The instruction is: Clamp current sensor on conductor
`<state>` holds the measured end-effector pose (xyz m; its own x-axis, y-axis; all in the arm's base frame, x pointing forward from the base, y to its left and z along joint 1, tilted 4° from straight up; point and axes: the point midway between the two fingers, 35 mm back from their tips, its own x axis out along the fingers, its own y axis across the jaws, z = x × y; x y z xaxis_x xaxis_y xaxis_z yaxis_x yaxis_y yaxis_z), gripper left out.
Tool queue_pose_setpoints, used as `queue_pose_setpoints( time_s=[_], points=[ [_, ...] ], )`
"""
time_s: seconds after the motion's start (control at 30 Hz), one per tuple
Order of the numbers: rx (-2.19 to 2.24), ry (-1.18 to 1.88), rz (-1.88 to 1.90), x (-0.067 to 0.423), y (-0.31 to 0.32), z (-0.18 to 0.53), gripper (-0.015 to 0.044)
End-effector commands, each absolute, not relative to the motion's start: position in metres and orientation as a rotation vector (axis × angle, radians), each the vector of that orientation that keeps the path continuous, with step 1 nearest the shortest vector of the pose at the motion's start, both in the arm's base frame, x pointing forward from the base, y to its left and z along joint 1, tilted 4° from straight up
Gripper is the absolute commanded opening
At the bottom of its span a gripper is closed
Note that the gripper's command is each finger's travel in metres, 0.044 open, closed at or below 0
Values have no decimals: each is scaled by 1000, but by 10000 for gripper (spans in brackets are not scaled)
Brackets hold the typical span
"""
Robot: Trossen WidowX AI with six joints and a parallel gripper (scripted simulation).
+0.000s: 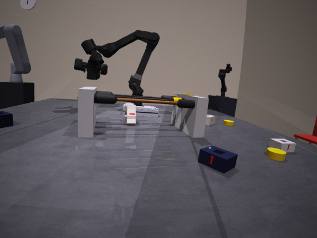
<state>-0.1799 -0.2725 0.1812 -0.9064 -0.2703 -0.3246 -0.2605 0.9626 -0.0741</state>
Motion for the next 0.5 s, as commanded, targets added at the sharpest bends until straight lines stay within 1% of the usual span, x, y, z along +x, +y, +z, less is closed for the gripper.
queue_pose_setpoints(
  time_s=[0.0, 0.1, 0.27, 0.47],
  points=[
    [-398, 2772, -56, -178, -274, 181, 228],
    [-554, 2684, -258, -147, -294, 185, 307],
    [-826, 2376, -621, -72, -326, 196, 438],
    [-1003, 1858, -902, 27, -337, 211, 440]
  ],
)
